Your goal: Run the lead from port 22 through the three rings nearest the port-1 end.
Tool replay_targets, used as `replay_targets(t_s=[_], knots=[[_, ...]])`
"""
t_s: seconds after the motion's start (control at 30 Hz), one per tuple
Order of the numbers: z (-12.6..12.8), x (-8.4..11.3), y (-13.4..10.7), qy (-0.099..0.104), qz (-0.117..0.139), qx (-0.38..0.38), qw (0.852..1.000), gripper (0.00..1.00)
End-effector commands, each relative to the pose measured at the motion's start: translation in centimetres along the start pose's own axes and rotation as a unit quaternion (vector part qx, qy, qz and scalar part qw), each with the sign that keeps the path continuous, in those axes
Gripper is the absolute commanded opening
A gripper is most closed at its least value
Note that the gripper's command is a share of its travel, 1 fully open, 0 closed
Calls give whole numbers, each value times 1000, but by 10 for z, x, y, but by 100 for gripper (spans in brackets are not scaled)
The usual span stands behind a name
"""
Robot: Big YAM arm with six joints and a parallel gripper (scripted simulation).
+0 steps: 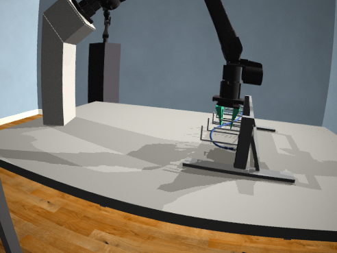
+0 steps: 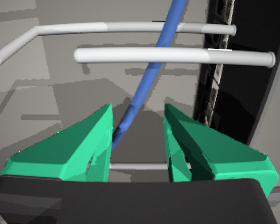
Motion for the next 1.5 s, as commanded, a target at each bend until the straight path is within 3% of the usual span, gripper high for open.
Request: replay_targets(t_s=[0.0,0.07,0.53,0.57,0.6,0.9,1.1,1.13,1.3,1.33,1.47], knots=[[-25,30,-9,-32,11,8,999,33],[-15,31,-8,-19,9,5,1000,33],[-13,70,-7,-19,8,5,1000,33],[-24,77,-4,-28,8,11,1000,33],[-13,77,-4,-18,7,7,1000,33],[-15,104,-6,-22,9,7,1000,33],[-13,107,-1,-19,5,8,1000,33],[-22,111,-2,-31,8,10,999,33],[-19,112,-3,-26,8,8,1000,33],[-19,112,-3,-26,8,8,1000,0],[-19,112,-3,-26,8,8,1000,0]])
Point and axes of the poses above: the point where the finger pads meet when closed, its own x axis back along the fingers, its own z axis across the jaws, y = z × x, the point moved 9 cm from there along x, back along the fingers, and after that the axes turned 14 degrees about x, right-handed, at the moved point
